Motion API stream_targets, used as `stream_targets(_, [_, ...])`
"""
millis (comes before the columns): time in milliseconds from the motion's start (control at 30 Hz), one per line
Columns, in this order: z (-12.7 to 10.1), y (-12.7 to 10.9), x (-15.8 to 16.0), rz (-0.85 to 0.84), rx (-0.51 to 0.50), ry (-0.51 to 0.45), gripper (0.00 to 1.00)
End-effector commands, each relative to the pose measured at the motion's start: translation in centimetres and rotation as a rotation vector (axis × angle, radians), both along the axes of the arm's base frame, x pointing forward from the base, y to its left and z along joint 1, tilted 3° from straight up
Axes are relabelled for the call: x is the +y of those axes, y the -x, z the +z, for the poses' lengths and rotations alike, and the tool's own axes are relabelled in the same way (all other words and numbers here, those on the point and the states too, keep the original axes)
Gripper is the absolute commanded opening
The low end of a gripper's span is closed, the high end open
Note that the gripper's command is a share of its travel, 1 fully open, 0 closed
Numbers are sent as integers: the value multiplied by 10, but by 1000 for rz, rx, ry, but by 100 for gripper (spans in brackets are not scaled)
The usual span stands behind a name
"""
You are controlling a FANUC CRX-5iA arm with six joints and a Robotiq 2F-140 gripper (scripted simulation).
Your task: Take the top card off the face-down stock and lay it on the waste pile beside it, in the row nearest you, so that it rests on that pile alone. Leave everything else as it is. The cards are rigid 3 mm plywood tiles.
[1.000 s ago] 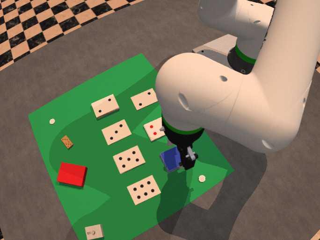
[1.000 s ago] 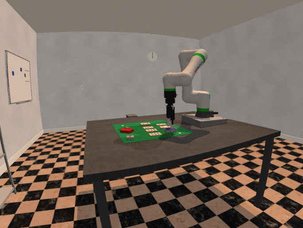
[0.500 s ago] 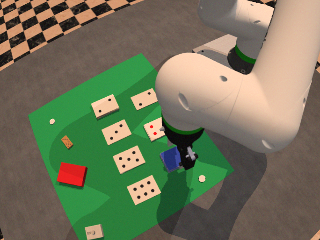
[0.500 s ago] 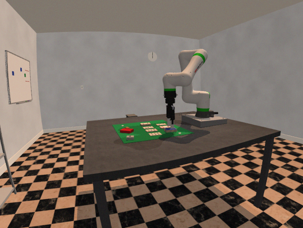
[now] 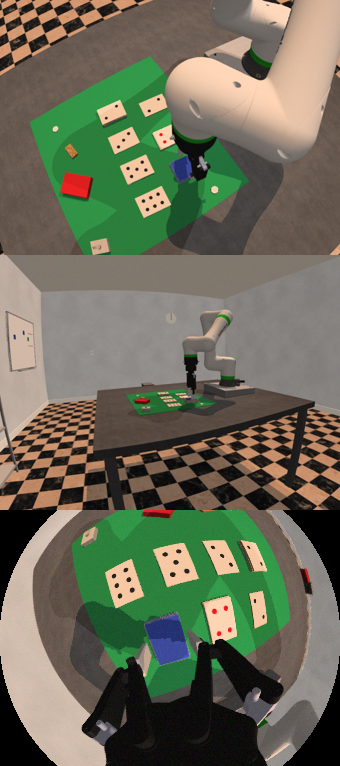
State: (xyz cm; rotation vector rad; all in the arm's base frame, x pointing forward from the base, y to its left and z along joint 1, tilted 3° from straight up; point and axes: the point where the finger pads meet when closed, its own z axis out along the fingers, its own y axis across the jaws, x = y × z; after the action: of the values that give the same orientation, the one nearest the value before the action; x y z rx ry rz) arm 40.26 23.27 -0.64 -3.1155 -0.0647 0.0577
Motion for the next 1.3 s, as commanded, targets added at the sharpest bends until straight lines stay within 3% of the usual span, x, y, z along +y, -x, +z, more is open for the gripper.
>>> stream_targets(0, [-2,0,0,0,0,0,50])
stream_targets(1267, [-9,0,0,0,0,0,50])
